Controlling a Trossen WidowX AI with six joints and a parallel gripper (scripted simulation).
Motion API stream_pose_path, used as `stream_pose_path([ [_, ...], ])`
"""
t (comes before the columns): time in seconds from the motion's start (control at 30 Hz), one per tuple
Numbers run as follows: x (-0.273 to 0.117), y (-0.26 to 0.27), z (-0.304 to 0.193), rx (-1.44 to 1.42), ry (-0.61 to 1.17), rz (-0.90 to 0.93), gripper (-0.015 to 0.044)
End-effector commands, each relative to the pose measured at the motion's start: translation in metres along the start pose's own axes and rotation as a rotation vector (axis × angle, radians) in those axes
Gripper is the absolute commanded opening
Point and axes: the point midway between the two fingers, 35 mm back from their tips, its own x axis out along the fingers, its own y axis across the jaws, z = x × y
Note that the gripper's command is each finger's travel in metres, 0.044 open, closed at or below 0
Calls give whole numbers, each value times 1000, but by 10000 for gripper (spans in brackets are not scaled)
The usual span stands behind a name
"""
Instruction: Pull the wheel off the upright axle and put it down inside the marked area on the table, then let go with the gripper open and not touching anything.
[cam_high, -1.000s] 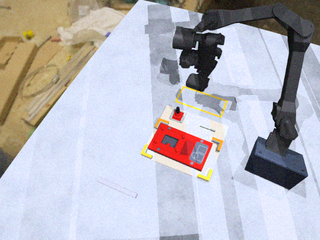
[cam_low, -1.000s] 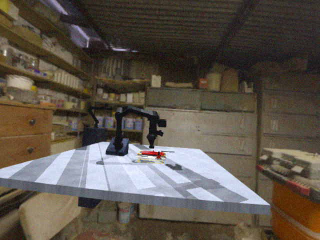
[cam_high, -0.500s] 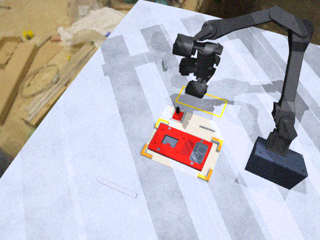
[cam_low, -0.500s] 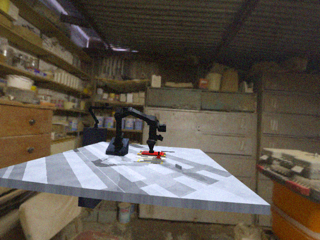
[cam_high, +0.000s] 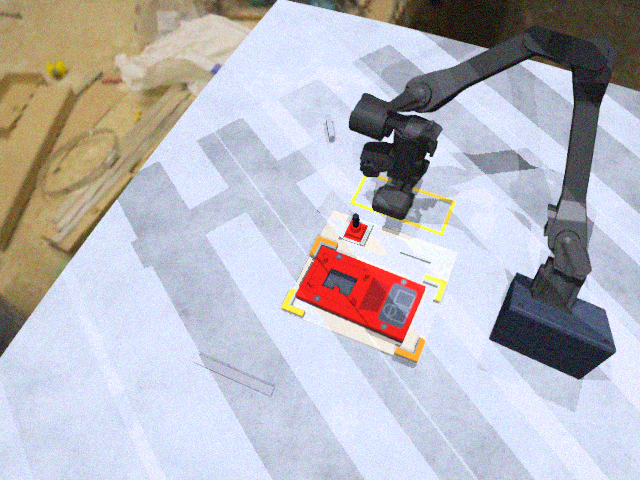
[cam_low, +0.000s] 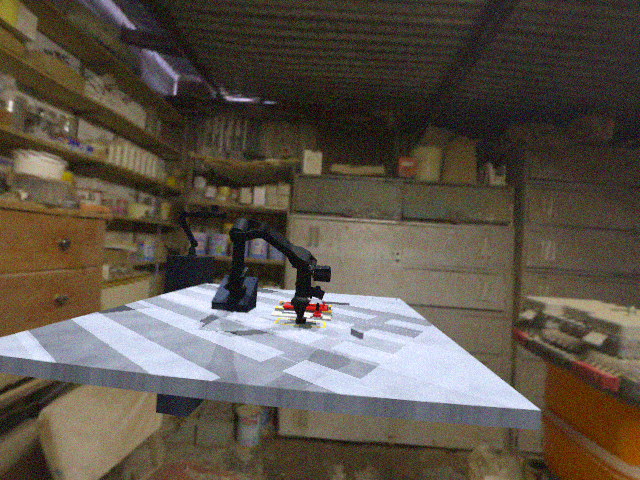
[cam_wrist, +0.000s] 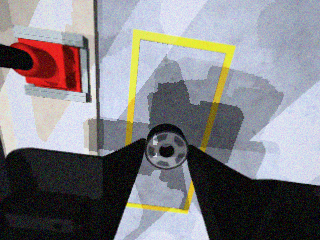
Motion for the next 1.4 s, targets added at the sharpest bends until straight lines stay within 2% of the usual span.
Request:
stream_pose_path([
  [0.0,0,0,0,1,0,0,53],
  [0.3,-2,0,0,1,0,0,289],
  [0.5,-52,1,1,-3,0,-2,300],
  [0.6,-60,1,0,-4,0,-3,300],
  [0.63,-52,4,0,-9,-7,0,326],
  [0.77,-82,25,-38,-10,-3,9,431],
  [0.9,-104,38,-79,-8,4,1,440],
  [1.37,-105,39,-81,-8,4,0,440],
])
